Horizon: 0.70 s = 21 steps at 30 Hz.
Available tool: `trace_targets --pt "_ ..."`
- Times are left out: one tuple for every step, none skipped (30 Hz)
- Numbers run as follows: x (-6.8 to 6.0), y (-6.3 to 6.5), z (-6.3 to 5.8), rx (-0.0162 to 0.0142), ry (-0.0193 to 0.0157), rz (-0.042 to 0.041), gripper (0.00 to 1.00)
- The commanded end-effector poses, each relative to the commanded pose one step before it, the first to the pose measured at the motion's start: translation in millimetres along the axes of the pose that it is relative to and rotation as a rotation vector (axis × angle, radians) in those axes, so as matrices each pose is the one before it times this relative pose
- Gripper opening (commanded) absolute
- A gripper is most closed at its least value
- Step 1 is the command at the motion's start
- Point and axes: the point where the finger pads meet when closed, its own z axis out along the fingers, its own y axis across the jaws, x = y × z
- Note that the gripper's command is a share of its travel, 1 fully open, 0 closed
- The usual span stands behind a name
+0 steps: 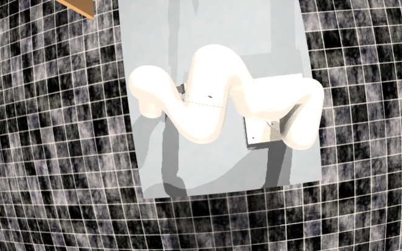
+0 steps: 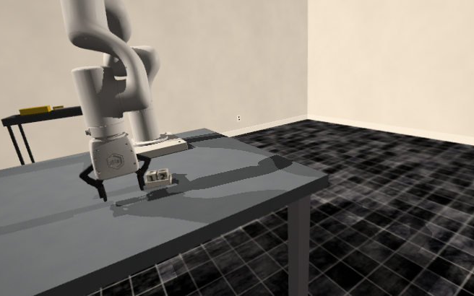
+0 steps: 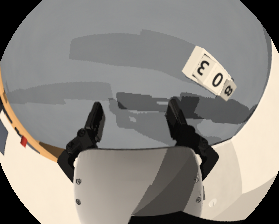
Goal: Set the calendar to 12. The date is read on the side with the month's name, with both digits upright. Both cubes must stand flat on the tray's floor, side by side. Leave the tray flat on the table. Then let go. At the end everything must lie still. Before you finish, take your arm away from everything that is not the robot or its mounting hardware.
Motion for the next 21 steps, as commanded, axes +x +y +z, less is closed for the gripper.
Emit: trace_targets --pt "-0.89 -0.27 -0.73 0.00053 -0.00178 0.00002 1.00" --pt "0.00 0.00 0.00 0.00000 0.00000 0.00000 1.00" --pt "0.00 0.00 0.00 0.00000 0.00000 0.00000 1.00" --pt "0.00 0.00 0.00 0.00000 0.00000 0.00000 1.00" --pt "0.00 0.00 0.00 0.00000 0.00000 0.00000 1.00" --pt "0.00 0.00 0.00 0.00000 0.00000 0.00000 1.00" --pt "0.00 0.00 0.00 0.00000 0.00000 0.00000 1.00" --pt "0.00 0.00 0.00 0.00000 0.00000 0.00000 1.00" --pt "0.00 0.00 0.00 0.00000 0.00000 0.00000 1.00" --pt "0.00 0.00 0.00 0.00000 0.00000 0.00000 1.00" --pt "0.00 0.00 0.00 0.00000 0.00000 0.00000 1.00" --pt "0.00 0.00 -0.04 0.00000 0.00000 0.00000 1.00" --pt "0.00 0.00 -0.26 0.00000 0.00000 0.00000 1.00" --pt "0.00 0.00 0.00 0.00000 0.00000 0.00000 1.00" --pt "0.00 0.00 0.00 0.00000 0.00000 0.00000 1.00" --pt "0.00 0.00 -0.64 0.00000 0.00000 0.00000 1.00" --pt "0.00 0.00 -1.14 0.00000 0.00000 0.00000 1.00" --pt "0.00 0.00 -1.69 0.00000 0.00000 0.00000 1.00" --pt "0.00 0.00 -2.28 0.00000 0.00000 0.00000 1.00" --pt "0.00 0.00 -2.86 0.00000 0.00000 0.00000 1.00" --pt "0.00 0.00 -3.39 0.00000 0.00000 0.00000 1.00"
